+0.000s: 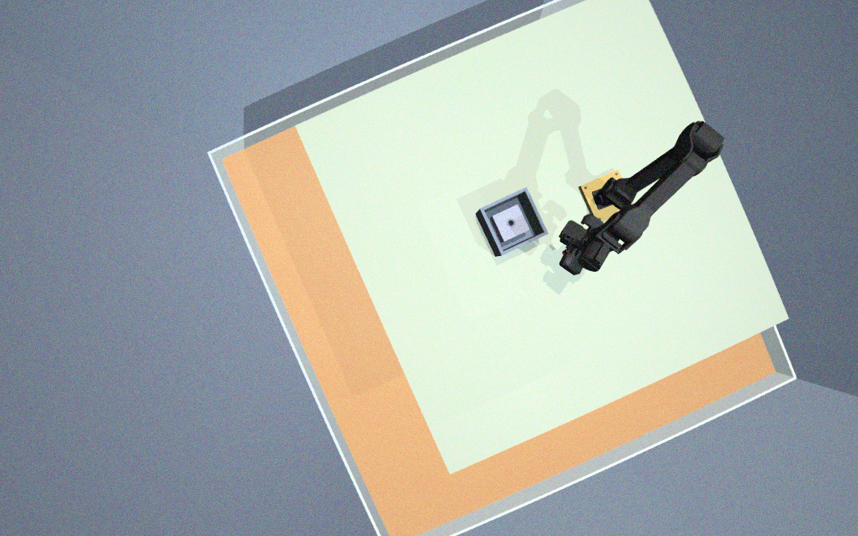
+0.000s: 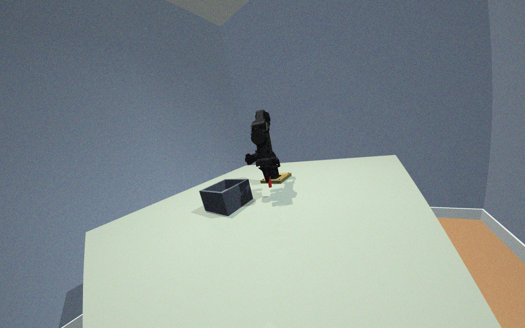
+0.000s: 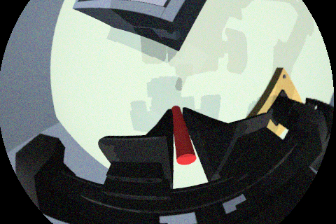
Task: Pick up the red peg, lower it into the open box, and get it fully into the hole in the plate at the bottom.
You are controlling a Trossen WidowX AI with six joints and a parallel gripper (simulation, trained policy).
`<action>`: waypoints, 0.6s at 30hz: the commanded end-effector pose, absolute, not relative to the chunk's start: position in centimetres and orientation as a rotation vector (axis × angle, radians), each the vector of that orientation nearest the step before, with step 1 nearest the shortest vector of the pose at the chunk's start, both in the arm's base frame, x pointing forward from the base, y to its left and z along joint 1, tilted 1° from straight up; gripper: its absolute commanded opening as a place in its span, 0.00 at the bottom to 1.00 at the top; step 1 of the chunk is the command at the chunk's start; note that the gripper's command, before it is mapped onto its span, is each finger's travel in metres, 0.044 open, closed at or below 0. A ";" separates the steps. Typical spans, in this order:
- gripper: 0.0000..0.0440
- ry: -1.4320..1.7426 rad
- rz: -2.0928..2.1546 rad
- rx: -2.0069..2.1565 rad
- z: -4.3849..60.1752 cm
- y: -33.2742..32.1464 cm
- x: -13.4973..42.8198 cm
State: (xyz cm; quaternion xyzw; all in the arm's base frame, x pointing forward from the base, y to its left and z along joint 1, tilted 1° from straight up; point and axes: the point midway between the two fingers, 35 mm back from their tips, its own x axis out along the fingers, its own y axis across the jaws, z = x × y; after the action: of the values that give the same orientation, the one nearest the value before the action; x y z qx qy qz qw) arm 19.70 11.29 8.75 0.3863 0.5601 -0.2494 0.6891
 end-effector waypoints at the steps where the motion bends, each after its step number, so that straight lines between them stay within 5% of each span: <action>1: 0.00 1.204 -0.534 0.849 10.7 10.6 20.7; 18: 0.00 1.061 -0.590 0.842 15.5 5.5 25.5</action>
State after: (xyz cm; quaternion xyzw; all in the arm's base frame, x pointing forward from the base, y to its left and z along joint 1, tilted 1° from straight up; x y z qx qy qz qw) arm 24.79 6.56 15.48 0.3893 0.4863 -0.2566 0.7390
